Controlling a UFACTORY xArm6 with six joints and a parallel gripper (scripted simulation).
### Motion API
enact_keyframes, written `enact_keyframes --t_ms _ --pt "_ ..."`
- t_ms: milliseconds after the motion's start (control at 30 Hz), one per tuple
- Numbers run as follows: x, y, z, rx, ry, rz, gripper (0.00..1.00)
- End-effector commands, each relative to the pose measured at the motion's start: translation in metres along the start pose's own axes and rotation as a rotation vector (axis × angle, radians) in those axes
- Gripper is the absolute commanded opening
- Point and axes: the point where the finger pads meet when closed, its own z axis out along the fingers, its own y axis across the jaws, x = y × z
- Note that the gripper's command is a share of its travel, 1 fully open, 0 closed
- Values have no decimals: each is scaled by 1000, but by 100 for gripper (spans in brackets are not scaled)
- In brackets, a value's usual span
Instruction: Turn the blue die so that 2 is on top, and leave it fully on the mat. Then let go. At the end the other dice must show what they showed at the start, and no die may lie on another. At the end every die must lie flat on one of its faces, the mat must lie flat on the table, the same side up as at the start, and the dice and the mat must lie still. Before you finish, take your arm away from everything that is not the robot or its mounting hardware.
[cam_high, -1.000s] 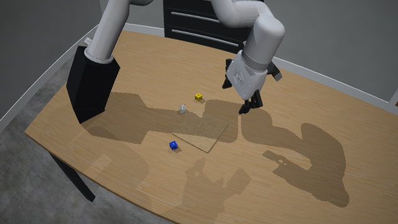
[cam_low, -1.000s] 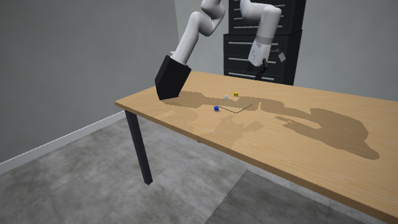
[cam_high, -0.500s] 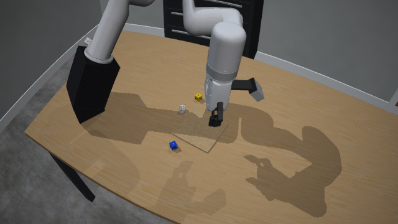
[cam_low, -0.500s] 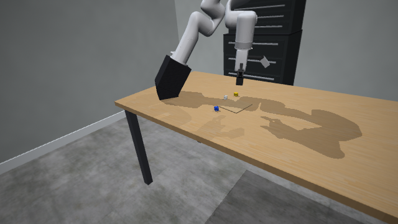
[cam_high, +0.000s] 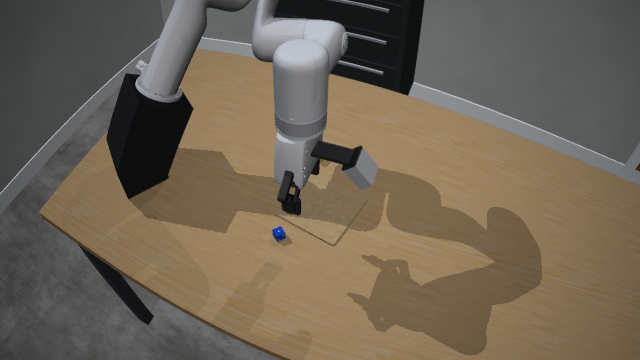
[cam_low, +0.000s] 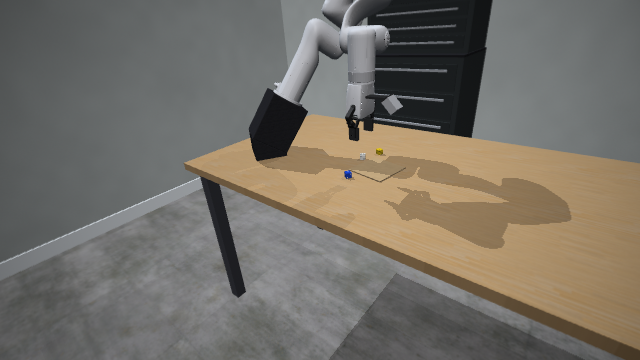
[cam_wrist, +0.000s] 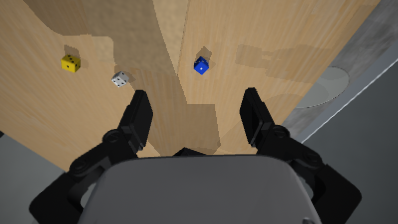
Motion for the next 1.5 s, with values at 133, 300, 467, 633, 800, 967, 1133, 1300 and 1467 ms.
enact_keyframes --t_ms 133,300,467,633,800,967,1133,1300,1467 --pt "-13 8 1 -17 18 76 100" --pt "-13 8 1 -17 18 76 100" --pt "-13 8 1 -17 18 76 100" --pt "-12 8 8 -17 18 76 100" --pt "-11 9 39 -17 18 76 100" --pt "-10 9 64 -17 18 76 100" --pt "-8 10 99 -17 18 76 100" --pt "-8 11 111 -17 18 76 100" --pt "-8 11 111 -17 18 76 100"
